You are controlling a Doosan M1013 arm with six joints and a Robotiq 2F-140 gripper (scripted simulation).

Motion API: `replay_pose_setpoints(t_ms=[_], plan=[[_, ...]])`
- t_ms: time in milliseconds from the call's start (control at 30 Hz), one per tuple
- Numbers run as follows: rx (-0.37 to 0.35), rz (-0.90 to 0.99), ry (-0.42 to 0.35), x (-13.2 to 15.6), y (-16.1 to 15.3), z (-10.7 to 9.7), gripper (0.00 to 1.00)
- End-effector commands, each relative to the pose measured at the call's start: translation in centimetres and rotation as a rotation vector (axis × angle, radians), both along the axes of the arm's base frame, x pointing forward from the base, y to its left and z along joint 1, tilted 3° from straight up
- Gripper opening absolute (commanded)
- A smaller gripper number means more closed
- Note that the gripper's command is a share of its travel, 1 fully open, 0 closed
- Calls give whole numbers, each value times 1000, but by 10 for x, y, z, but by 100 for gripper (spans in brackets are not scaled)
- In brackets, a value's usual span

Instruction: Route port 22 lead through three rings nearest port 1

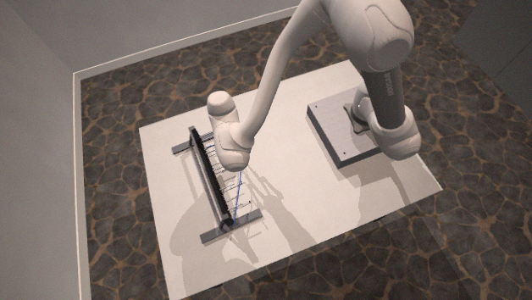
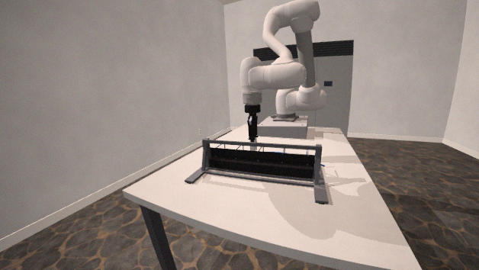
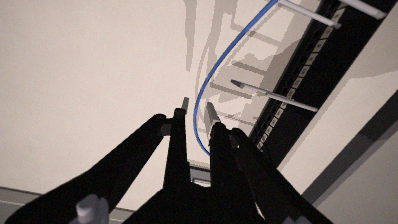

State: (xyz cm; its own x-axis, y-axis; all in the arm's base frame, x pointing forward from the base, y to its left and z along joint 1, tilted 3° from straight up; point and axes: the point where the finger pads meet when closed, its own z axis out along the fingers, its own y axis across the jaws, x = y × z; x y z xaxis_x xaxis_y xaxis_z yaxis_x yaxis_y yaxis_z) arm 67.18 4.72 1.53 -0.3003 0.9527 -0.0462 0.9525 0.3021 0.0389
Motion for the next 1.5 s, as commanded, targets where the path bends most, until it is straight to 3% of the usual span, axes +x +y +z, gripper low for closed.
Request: replay_pose_setpoints(t_ms=[0,1467], plan=[[0,0,0,0,0,0,20],[0,0,0,1,0,-14,20]])
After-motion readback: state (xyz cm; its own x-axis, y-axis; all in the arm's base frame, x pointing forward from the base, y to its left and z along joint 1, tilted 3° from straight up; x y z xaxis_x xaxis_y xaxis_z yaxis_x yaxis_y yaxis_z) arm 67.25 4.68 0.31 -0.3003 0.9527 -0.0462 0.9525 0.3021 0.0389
